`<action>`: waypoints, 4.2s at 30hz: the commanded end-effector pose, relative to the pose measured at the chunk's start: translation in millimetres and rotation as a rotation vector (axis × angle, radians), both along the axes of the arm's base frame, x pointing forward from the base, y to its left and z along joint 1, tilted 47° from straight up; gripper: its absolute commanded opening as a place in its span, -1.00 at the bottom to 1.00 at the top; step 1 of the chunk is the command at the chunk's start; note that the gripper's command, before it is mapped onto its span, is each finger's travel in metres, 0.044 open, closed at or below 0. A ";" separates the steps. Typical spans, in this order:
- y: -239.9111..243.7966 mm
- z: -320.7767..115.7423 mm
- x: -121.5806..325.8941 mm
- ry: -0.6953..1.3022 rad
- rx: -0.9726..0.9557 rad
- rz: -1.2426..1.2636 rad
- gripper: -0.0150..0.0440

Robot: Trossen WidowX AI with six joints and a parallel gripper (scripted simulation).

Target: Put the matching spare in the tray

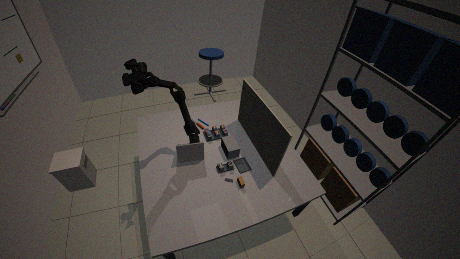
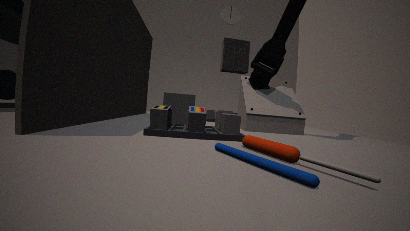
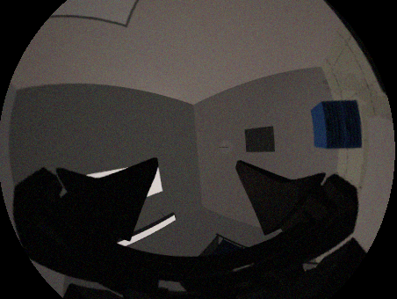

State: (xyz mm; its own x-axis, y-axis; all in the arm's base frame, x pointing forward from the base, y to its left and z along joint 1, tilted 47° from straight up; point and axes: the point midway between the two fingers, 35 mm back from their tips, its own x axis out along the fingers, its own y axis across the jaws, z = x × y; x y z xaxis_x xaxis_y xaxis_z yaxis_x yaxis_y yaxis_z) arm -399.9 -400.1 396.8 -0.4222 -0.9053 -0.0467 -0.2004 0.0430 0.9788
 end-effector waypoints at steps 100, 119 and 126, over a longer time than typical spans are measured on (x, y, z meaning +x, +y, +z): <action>469.7 -250.0 718.0 1.820 -2.764 2.095 1.00; 502.2 -273.9 720.9 1.809 -2.840 2.011 0.53; 503.2 -275.0 721.4 1.809 -2.841 2.011 0.53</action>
